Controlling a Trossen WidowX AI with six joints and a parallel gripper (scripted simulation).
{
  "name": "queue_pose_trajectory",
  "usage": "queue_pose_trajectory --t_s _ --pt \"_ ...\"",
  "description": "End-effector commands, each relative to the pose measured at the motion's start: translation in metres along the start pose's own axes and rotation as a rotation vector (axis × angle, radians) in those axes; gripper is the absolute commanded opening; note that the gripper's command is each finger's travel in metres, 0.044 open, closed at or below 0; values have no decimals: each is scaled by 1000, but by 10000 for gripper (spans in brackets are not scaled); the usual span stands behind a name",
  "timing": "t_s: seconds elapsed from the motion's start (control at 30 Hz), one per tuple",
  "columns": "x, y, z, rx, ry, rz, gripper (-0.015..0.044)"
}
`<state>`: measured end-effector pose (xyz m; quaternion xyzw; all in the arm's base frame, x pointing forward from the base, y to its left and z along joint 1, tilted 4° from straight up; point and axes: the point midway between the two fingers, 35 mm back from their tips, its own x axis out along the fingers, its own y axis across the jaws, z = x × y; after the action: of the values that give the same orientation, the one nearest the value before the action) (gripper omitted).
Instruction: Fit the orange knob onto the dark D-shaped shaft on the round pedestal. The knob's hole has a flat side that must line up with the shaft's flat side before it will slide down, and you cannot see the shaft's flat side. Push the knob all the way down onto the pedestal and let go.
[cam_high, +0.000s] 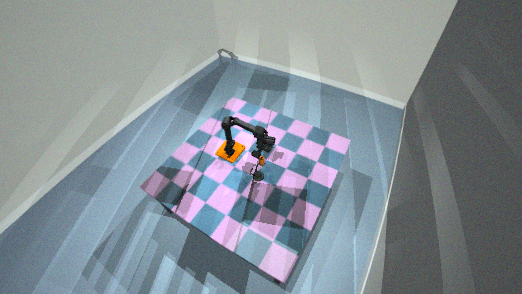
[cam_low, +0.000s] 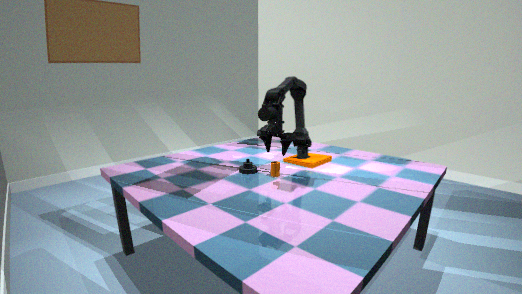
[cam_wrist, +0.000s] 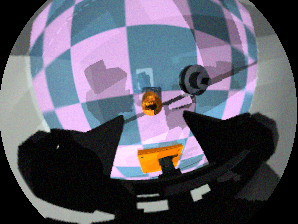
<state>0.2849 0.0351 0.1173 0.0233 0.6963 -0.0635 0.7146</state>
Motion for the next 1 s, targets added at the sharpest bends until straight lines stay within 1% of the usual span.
queue_pose_trajectory --t_s 0.0,0.13,0.97 --pt "9 -1 0 5 1 -6 440" --pt "23 -1 0 5 1 -6 440" --pt "58 -1 1 7 2 -5 440"
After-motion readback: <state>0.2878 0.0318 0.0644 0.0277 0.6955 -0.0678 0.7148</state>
